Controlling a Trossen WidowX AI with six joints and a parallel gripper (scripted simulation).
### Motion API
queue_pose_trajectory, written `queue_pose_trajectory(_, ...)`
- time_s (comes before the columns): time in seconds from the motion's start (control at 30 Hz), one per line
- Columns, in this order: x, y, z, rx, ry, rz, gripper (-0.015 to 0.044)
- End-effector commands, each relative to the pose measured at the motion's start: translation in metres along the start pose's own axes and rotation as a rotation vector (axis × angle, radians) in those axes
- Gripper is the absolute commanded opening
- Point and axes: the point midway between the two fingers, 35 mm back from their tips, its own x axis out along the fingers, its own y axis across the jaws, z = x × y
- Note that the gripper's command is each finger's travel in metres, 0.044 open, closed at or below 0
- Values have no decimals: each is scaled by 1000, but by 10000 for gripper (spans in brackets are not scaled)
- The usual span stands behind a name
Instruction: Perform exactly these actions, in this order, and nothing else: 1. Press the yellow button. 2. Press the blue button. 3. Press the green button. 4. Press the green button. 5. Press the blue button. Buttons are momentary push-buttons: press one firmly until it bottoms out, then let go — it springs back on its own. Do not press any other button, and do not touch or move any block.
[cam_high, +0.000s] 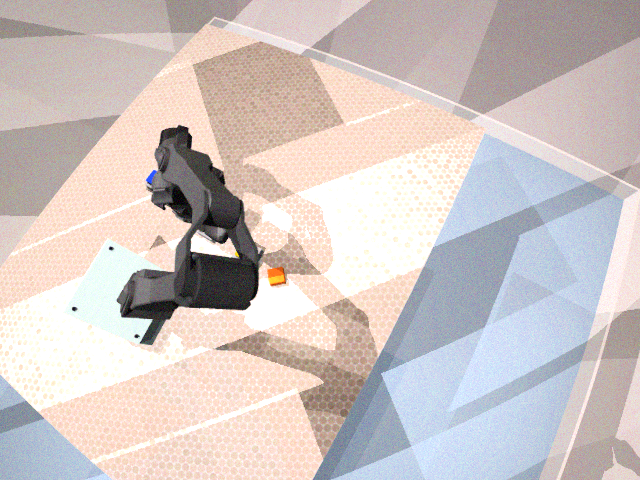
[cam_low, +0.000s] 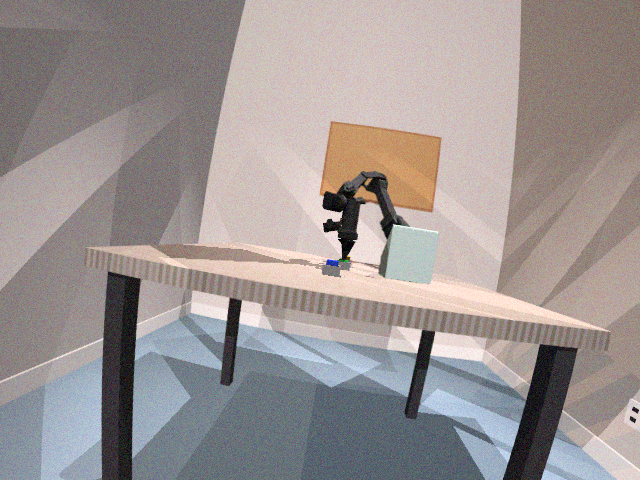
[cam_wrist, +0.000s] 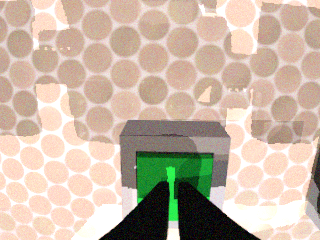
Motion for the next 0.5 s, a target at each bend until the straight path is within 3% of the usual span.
queue_pose_trajectory(0.0,0,0,0,-4,0,-3,20)
queue_pose_trajectory(0.17,-32,0,0,-4,0,-1,20)
queue_pose_trajectory(0.47,-29,0,0,-5,0,-1,20)
